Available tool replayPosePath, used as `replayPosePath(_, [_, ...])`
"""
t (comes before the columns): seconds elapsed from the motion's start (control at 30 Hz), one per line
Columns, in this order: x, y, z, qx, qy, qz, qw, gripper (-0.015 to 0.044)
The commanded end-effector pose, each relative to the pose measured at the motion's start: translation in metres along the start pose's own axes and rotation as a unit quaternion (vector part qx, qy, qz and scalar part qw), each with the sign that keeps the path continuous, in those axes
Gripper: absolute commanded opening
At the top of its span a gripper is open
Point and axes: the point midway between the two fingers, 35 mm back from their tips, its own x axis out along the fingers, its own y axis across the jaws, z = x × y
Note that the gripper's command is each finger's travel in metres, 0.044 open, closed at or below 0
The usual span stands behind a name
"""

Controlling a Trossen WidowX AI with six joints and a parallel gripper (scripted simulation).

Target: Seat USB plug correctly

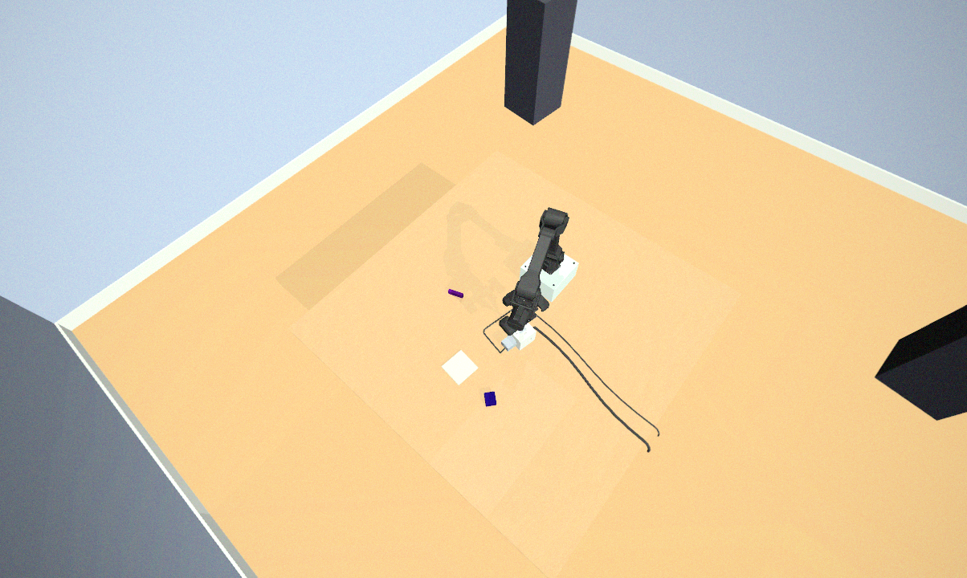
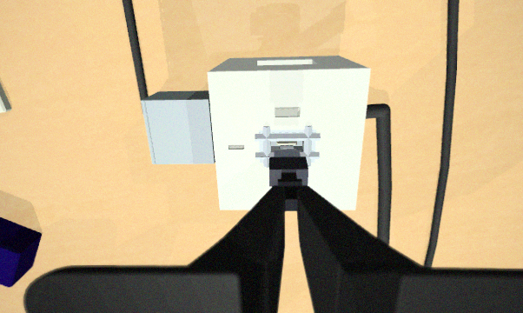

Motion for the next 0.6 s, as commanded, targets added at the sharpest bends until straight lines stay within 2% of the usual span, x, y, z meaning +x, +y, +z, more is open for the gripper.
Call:
replayPosePath(0.0, [0.0014,-0.0006,0.0001,0.002,0.0,-0.001,1.0,0.0])
replayPosePath(0.57, [0.0034,-0.0006,-0.0002,0.002,0.0,-0.001,1.0,0.0])
